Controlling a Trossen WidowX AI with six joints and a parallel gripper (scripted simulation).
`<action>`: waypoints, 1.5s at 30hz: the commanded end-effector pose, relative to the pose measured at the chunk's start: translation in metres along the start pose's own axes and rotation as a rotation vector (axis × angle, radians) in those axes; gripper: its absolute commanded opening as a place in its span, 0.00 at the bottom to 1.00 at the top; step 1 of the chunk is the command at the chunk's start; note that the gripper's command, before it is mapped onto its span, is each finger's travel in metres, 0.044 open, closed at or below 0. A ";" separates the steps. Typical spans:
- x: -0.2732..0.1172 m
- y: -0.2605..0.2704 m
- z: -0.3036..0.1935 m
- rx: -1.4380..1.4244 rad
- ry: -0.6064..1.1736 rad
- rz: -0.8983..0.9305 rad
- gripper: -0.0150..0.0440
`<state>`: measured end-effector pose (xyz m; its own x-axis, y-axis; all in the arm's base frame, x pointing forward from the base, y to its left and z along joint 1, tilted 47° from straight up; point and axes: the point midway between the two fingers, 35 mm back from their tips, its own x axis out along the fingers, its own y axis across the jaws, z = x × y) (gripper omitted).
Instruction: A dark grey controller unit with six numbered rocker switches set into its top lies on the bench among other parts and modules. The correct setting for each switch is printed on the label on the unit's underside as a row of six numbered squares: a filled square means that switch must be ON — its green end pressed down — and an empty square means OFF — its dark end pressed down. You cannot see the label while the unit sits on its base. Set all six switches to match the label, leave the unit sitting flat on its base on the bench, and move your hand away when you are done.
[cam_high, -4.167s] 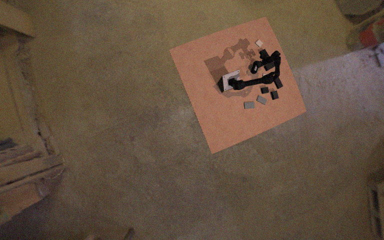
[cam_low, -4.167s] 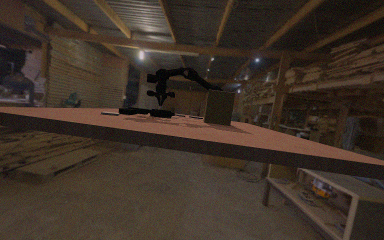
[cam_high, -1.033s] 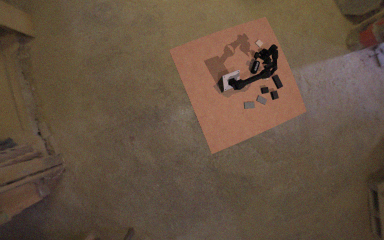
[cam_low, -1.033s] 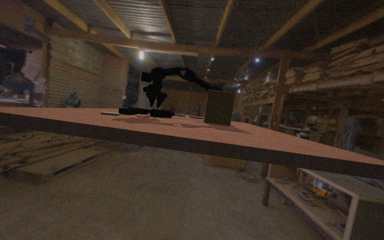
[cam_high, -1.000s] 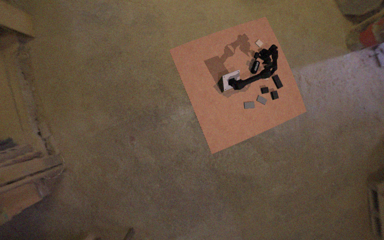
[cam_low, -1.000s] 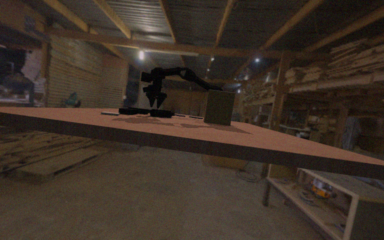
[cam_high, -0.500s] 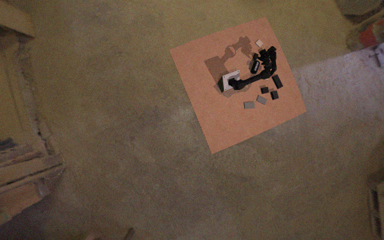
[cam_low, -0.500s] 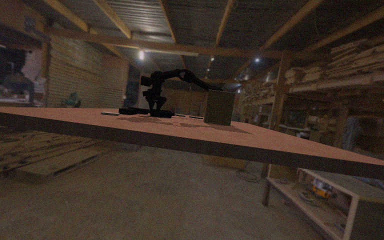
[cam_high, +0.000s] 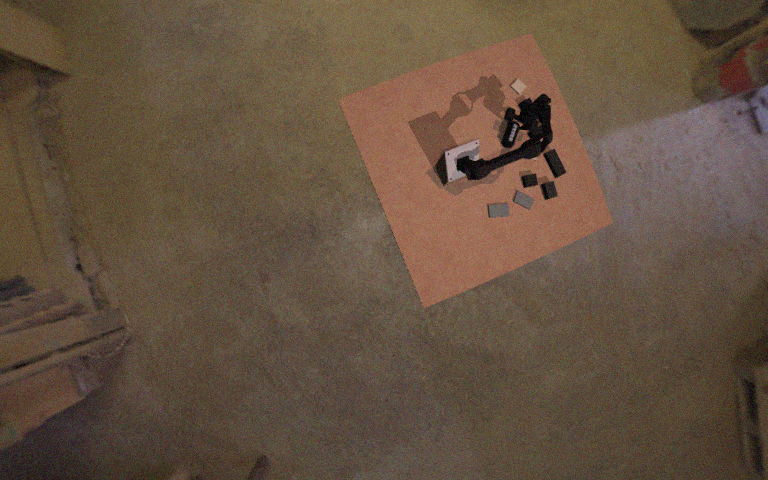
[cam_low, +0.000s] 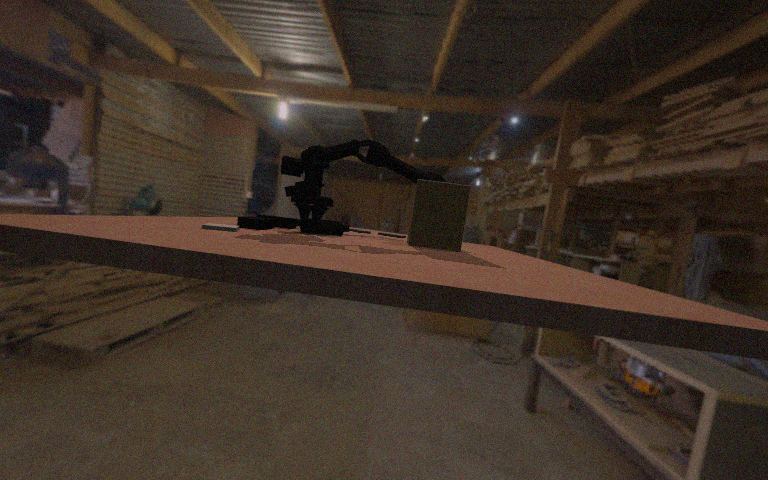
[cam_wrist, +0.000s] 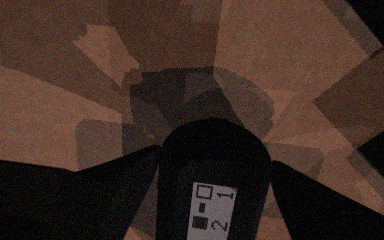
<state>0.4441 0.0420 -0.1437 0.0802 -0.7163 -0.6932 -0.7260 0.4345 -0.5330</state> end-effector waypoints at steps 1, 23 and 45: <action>0.001 0.000 0.000 -0.003 0.003 -0.003 0.81; -0.010 0.000 -0.003 -0.003 0.002 -0.003 0.82; -0.024 0.000 -0.009 -0.004 0.002 -0.002 0.82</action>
<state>0.4371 0.0513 -0.1284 0.0777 -0.7205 -0.6891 -0.7294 0.4302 -0.5320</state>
